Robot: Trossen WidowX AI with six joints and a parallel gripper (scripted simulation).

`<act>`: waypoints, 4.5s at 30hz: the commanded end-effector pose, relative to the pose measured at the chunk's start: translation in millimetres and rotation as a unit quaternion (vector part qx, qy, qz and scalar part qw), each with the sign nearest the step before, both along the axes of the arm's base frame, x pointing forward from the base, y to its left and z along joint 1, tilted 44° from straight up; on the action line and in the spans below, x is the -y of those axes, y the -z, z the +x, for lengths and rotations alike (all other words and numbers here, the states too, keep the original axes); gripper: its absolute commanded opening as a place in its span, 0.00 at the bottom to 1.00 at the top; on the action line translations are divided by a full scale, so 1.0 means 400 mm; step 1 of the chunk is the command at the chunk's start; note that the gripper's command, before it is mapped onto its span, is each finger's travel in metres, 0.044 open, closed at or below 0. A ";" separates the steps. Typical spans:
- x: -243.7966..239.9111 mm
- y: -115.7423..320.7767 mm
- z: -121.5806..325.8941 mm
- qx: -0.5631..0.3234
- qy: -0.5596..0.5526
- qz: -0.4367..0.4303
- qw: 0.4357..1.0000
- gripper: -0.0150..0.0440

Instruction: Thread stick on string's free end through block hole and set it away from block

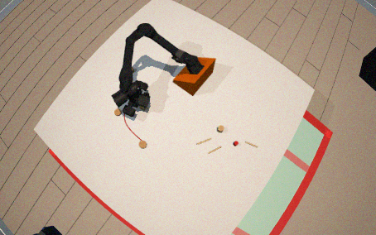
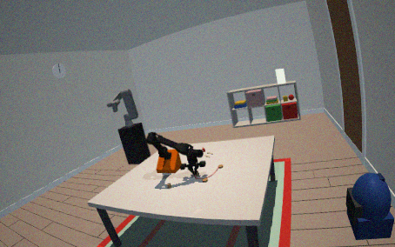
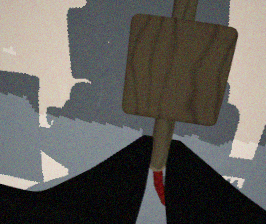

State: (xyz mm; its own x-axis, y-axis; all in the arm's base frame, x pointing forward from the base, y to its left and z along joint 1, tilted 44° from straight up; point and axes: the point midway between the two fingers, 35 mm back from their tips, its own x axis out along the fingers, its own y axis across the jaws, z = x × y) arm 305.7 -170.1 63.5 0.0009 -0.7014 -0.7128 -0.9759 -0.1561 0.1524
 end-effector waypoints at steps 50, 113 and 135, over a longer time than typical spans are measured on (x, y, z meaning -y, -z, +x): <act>-0.214 -0.056 -0.022 0.589 0.605 0.003 0.536 0.47; -0.166 0.056 -0.033 0.697 0.716 -0.002 0.022 0.47; -0.103 0.115 -0.041 0.699 0.714 -0.002 0.022 0.47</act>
State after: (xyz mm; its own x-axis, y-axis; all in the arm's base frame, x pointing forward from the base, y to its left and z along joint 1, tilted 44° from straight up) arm 292.0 -125.7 22.7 0.0055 -0.6954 -0.7186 0.9688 0.1817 -0.1684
